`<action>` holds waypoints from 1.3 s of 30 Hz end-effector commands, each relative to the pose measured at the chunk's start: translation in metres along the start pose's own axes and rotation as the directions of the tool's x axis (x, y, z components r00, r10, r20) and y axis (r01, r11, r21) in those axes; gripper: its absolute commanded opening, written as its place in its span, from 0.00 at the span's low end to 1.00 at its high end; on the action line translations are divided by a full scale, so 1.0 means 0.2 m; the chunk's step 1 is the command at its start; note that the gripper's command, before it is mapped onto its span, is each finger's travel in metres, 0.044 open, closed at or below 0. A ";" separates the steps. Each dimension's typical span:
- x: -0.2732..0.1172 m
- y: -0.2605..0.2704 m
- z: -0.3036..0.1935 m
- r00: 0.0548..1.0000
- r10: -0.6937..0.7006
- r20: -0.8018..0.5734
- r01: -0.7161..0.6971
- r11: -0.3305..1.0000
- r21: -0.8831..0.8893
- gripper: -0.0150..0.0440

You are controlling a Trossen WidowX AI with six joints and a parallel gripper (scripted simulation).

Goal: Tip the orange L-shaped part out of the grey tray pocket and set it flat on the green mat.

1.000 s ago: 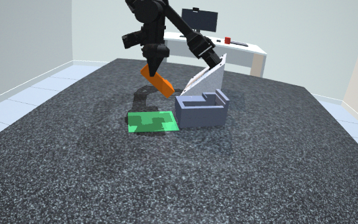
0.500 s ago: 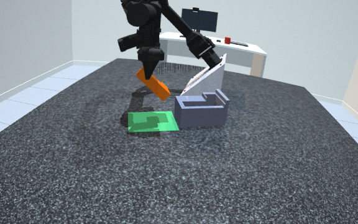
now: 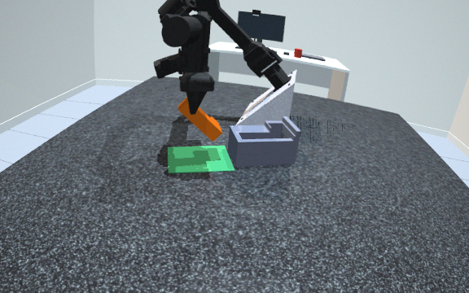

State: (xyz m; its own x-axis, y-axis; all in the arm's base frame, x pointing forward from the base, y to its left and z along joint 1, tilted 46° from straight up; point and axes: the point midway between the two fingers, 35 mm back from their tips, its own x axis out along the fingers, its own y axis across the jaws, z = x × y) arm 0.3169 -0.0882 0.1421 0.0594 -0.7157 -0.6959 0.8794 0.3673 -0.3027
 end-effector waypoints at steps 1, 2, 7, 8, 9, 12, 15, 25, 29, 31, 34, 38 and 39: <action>0.04 -0.01 0.00 1.000 -0.006 0.003 0.006 1.000 -0.002 0.25; 0.04 -0.01 0.00 1.000 -0.006 0.003 0.006 1.000 -0.002 0.25; 0.08 -0.01 0.00 1.000 -0.006 0.003 0.006 1.000 -0.002 0.25; 0.09 -0.01 0.00 1.000 -0.006 0.003 0.006 1.000 -0.002 0.25; 0.10 -0.01 0.00 1.000 -0.006 0.003 0.006 1.000 -0.002 0.25; 0.12 -0.01 0.00 1.000 -0.006 0.003 0.006 1.000 -0.002 0.25; 0.14 -0.01 0.00 1.000 -0.006 0.003 0.006 1.000 -0.002 0.25; 0.22 -0.01 0.00 1.000 -0.007 0.004 0.007 1.000 -0.002 0.25; 0.25 -0.01 0.00 1.000 -0.007 0.005 0.007 1.000 -0.002 0.25; 0.25 -0.01 0.00 1.000 -0.007 0.005 0.007 1.000 -0.002 0.25; 0.25 -0.01 0.00 1.000 -0.007 0.005 0.007 1.000 -0.002 0.25; 0.25 -0.01 0.00 1.000 -0.007 0.005 0.007 1.000 -0.002 0.25; 0.25 -0.01 0.00 1.000 -0.007 0.005 0.007 1.000 -0.002 0.25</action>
State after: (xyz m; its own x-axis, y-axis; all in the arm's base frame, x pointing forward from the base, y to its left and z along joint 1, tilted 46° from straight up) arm 0.3180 -0.1245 0.1097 0.0566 -0.7220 -0.6896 0.8802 0.3620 -0.3068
